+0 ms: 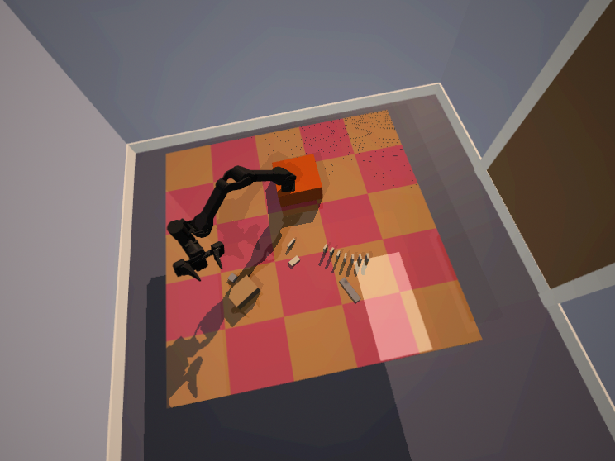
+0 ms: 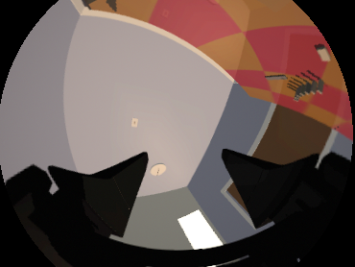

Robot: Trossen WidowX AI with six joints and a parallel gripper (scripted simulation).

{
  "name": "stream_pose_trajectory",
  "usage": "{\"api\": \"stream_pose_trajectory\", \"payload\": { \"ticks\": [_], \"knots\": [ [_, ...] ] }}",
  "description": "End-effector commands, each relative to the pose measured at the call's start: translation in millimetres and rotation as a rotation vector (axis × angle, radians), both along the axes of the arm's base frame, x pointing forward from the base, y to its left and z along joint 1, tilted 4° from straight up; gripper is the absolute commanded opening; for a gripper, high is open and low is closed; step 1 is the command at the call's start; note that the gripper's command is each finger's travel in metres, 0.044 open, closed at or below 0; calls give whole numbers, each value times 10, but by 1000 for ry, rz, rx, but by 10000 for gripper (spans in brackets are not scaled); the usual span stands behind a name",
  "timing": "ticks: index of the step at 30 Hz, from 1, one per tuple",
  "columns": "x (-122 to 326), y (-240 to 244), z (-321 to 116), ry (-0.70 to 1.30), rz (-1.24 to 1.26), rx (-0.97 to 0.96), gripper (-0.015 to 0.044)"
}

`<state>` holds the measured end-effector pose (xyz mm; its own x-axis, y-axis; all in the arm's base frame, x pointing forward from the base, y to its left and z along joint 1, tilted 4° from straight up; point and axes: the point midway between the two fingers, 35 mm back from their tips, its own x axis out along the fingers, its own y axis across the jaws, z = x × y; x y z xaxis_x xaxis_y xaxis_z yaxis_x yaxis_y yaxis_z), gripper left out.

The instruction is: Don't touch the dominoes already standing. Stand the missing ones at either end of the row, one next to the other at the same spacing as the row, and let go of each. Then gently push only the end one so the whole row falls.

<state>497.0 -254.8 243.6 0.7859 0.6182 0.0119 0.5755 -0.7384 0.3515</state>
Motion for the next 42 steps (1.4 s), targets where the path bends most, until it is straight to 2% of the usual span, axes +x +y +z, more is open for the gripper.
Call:
{"api": "stream_pose_trajectory", "payload": {
  "ticks": [1, 7, 14, 23, 32, 34, 42],
  "knots": [
    [17, 14, -9, 0, -4, -2, 426],
    [455, 529, -440, 55, -124, -144, 440],
    [545, 1302, -1223, 240, -115, -502, 440],
    [-46, 2078, -2023, 441, 196, -1028, 440],
    [-1189, 2513, -2417, 522, 878, -1564, 440],
    [-1301, 2534, -2422, 520, 961, -1606, 440],
    [-1293, 2543, -2422, 520, 964, -1607, 440]
  ]
}}
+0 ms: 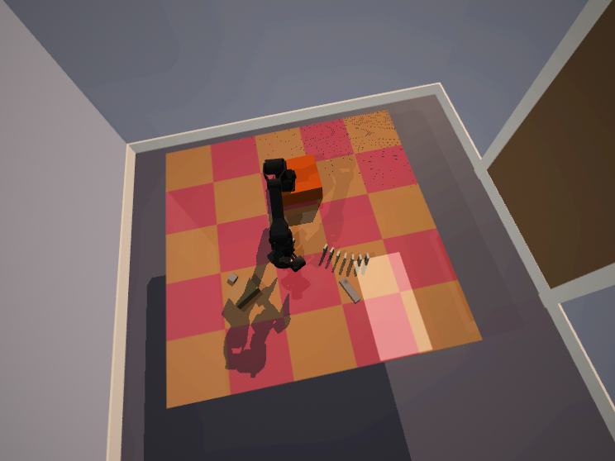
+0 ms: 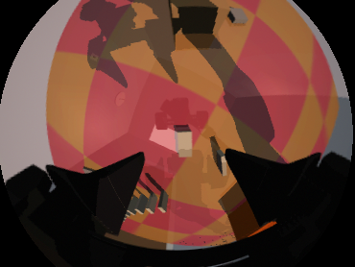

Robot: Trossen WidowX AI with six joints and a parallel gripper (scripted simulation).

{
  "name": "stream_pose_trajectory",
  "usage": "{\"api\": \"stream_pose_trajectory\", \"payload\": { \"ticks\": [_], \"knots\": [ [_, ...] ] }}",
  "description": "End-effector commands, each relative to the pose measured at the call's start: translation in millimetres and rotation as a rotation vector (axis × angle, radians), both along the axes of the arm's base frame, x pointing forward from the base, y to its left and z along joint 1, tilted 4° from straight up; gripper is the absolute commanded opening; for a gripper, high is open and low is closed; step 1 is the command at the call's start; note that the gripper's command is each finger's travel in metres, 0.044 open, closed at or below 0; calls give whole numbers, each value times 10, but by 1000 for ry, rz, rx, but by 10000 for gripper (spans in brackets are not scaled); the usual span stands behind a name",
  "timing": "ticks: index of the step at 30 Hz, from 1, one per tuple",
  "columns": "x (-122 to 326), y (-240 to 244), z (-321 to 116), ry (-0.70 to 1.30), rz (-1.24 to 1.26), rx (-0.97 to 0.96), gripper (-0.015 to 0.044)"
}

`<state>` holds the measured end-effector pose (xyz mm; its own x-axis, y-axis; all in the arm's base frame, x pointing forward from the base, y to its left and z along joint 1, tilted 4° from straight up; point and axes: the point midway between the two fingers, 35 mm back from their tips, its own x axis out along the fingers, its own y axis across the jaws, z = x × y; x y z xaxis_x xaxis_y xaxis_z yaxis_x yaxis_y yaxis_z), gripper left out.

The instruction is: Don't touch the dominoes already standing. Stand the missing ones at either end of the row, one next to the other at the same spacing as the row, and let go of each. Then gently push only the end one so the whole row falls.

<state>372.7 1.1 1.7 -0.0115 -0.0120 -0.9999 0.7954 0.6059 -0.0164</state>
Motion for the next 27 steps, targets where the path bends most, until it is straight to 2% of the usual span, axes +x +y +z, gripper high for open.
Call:
{"api": "stream_pose_trajectory", "payload": {
  "ticks": [1, 4, 10, 27],
  "knots": [
    [-50, -15, -3, 19, 23, -17, 440],
    [-47, -17, -73, 19, 23, -17, 440],
    [-72, -34, -637, 19, 23, -17, 440],
    [-61, -24, -804, 19, 23, -17, 440]
  ]
}}
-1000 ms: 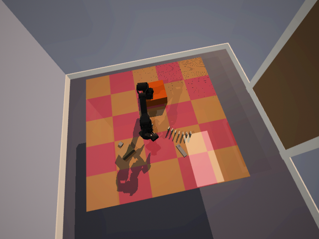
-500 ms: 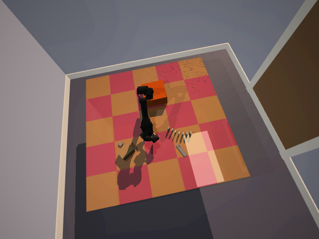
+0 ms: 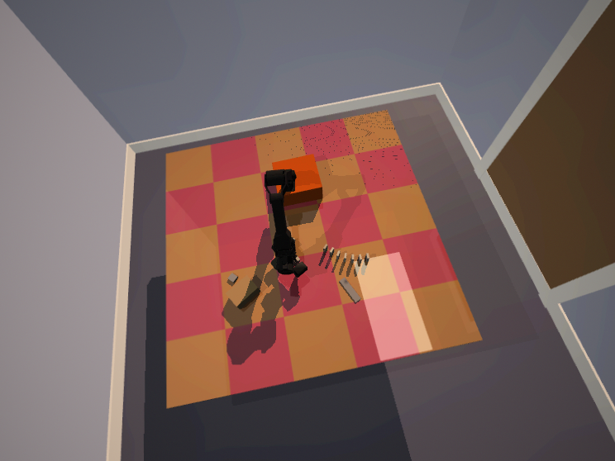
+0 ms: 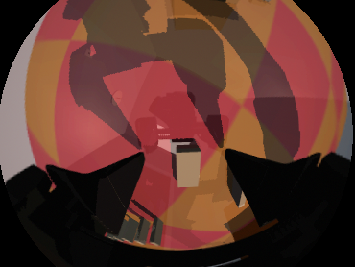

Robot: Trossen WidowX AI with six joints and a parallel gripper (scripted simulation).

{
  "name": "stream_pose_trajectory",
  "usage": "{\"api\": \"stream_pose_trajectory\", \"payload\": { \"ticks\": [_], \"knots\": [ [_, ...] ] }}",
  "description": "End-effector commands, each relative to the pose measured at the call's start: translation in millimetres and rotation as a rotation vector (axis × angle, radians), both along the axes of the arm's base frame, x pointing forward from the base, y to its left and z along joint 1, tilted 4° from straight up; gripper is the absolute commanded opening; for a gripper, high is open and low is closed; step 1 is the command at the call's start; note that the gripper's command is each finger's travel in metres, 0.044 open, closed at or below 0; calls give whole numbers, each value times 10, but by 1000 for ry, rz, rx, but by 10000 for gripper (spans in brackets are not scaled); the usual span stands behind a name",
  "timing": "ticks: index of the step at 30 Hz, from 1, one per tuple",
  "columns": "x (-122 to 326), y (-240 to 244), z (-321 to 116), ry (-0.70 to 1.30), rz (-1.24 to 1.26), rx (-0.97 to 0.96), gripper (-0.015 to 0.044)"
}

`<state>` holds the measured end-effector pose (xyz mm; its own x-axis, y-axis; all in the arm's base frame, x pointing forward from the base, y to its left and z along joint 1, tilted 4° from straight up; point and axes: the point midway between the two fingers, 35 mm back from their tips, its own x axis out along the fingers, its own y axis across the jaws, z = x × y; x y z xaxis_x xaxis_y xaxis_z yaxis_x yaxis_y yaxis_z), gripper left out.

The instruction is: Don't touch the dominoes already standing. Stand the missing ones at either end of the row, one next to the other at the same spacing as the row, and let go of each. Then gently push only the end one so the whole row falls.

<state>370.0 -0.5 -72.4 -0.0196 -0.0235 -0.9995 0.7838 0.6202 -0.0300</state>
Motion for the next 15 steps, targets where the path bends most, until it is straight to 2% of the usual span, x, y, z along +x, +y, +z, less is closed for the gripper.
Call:
{"api": "stream_pose_trajectory", "payload": {
  "ticks": [1, 4, 15],
  "knots": [
    [-34, -9, -64, 11, 5, -5, 440],
    [-34, -9, -64, 11, 5, -5, 440],
    [-34, -9, -64, 11, 5, -5, 151]
  ]
}}
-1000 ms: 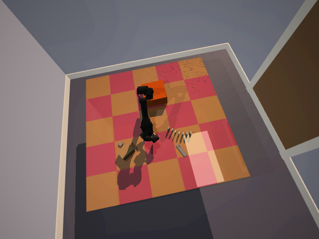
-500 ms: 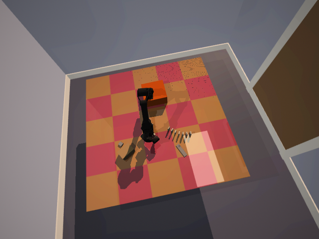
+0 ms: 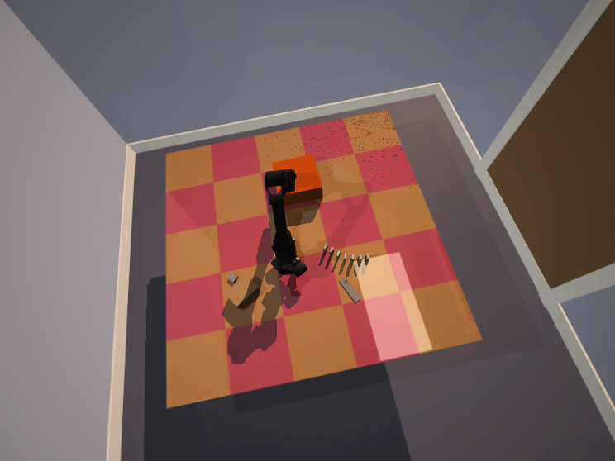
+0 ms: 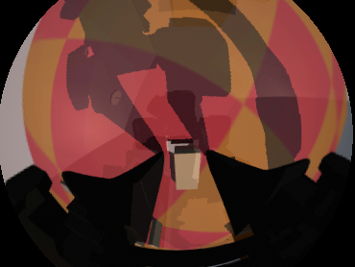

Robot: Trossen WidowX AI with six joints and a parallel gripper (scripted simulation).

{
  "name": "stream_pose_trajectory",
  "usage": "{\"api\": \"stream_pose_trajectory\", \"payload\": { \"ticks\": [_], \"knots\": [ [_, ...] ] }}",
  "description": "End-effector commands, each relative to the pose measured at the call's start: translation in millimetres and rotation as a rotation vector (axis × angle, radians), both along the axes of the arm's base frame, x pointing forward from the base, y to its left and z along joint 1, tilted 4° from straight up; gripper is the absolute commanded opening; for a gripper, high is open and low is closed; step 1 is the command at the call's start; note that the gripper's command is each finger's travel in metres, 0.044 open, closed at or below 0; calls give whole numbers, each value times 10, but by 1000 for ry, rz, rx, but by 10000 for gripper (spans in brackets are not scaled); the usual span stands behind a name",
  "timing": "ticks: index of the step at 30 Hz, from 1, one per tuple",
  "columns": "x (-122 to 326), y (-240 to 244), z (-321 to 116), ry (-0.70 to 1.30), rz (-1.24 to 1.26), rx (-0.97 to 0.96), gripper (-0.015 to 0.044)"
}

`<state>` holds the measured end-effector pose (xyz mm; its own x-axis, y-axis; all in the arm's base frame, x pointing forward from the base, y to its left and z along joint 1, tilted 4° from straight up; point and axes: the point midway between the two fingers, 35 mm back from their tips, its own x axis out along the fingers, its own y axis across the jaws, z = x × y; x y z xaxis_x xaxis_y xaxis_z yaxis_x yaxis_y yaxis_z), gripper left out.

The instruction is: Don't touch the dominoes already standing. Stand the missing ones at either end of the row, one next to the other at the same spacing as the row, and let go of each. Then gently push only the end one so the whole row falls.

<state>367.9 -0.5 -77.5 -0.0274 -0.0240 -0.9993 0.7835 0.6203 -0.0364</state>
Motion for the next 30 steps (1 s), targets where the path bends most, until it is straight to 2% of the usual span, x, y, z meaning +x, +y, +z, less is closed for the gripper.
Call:
{"api": "stream_pose_trajectory", "payload": {
  "ticks": [1, 2, 12, 24, 30],
  "knots": [
    [-13, -8, -12, 3, 4, -5, 125],
    [-13, -8, -12, 3, 4, -5, 107],
    [-12, -8, 9, 3, 4, -5, 107],
    [29, -22, 1498, 2, 4, -5, 107],
    [37, -21, 1595, 3, 21, -5, 107]
  ]
}}
